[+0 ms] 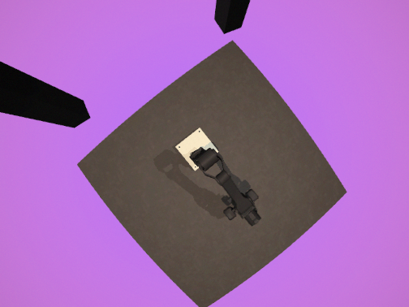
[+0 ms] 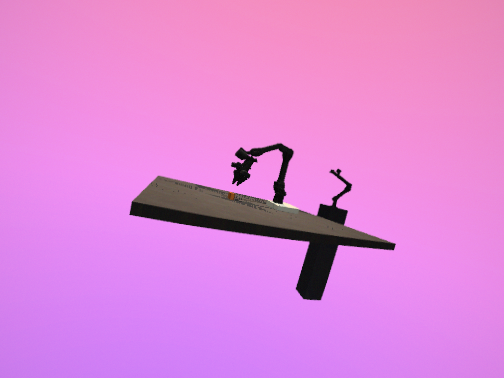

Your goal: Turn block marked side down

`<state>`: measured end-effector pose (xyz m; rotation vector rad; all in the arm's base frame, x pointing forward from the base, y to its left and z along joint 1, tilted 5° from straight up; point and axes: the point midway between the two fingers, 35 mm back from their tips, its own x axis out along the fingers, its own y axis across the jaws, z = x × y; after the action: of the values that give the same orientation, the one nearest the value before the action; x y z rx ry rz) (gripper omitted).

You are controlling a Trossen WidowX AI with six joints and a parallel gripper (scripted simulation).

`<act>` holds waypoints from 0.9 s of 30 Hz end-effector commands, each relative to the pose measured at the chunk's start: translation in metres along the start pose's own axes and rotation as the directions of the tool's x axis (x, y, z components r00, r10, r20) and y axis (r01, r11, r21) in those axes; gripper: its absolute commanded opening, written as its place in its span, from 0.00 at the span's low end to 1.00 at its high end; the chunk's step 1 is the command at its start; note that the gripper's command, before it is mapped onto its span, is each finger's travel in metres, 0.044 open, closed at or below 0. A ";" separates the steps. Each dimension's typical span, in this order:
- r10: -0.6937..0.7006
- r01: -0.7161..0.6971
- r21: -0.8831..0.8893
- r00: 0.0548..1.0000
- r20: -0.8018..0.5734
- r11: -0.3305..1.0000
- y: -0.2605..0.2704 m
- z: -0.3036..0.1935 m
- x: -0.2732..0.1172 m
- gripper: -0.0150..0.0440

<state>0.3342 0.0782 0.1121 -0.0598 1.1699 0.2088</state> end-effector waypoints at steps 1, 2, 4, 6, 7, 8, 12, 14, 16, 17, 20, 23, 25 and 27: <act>0.003 -0.003 -0.004 0.991 -0.132 1.000 0.000 0.007 -0.001 1.00; 0.003 -0.004 -0.004 0.986 -0.166 1.000 0.000 0.009 -0.002 1.00; 0.004 -0.005 -0.003 0.972 -0.234 1.000 0.000 0.013 -0.005 1.00; 0.006 -0.007 -0.003 0.955 -0.296 1.000 0.000 0.016 -0.007 1.00; 0.006 -0.007 -0.002 0.950 -0.312 1.000 0.000 0.017 -0.008 1.00; 0.007 -0.008 -0.002 0.948 -0.318 1.000 0.000 0.017 -0.008 1.00; 0.007 -0.008 -0.002 0.948 -0.318 1.000 0.000 0.017 -0.008 1.00; 0.007 -0.008 -0.002 0.948 -0.318 1.000 0.000 0.015 -0.001 1.00; 0.007 -0.008 -0.002 0.948 -0.318 1.000 0.000 0.009 0.018 1.00; 0.007 -0.008 -0.002 0.948 -0.318 1.000 0.000 0.007 0.023 1.00; 0.007 -0.008 -0.002 0.948 -0.318 1.000 0.000 0.006 0.025 1.00; 0.007 -0.008 -0.002 0.948 -0.318 1.000 0.001 0.005 0.029 1.00; 0.007 -0.008 -0.002 0.948 -0.318 1.000 0.001 0.002 0.038 1.00; 0.007 -0.008 -0.002 0.948 -0.318 1.000 0.001 0.001 0.039 1.00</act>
<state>0.3509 0.0836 0.0850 -0.0988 1.4816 0.2137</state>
